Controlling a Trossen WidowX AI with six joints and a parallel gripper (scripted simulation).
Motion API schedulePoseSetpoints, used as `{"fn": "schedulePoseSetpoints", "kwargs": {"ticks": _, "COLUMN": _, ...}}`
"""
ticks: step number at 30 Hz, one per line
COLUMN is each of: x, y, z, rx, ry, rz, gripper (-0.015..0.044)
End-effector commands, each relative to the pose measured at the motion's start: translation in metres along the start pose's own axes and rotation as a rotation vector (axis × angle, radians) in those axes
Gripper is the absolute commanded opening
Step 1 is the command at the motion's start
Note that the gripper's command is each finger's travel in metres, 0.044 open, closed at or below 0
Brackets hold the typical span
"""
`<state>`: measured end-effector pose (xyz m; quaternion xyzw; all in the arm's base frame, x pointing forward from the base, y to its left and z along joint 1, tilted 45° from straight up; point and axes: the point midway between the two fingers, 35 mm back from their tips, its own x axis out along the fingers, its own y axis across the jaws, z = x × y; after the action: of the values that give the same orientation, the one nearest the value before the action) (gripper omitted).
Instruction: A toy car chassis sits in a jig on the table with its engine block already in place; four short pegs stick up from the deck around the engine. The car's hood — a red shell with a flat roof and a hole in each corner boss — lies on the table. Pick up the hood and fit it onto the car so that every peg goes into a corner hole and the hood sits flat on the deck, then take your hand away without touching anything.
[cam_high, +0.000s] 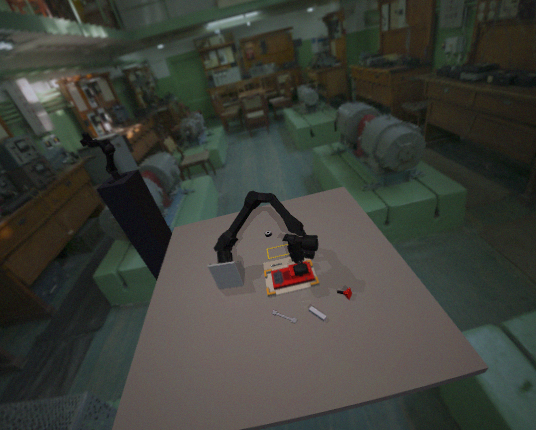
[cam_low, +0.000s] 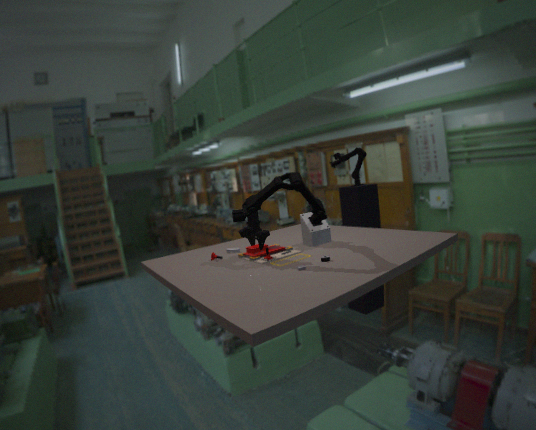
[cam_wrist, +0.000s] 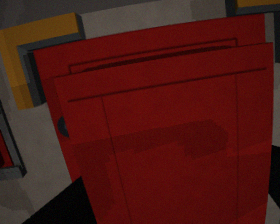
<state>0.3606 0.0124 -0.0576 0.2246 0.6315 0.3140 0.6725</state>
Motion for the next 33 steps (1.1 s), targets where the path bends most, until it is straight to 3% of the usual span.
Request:
{"fn": "schedulePoseSetpoints", "kwargs": {"ticks": 1, "x": 0.002, "y": 0.0, "z": 0.0, "rx": 0.004, "ry": -0.003, "rz": 0.003, "gripper": 0.0}}
{"fn": "schedulePoseSetpoints", "kwargs": {"ticks": 11, "x": 0.002, "y": 0.0, "z": 0.0, "rx": -0.001, "ry": 0.001, "rz": 0.0, "gripper": 0.0}}
{"fn": "schedulePoseSetpoints", "kwargs": {"ticks": 27, "x": 0.003, "y": 0.001, "z": 0.0, "rx": -0.001, "ry": 0.002, "rz": 0.001, "gripper": 0.042}}
{"fn": "schedulePoseSetpoints", "kwargs": {"ticks": 33, "x": -0.015, "y": 0.0, "z": 0.001, "rx": -0.001, "ry": 0.001, "rz": -0.002, "gripper": 0.044}}
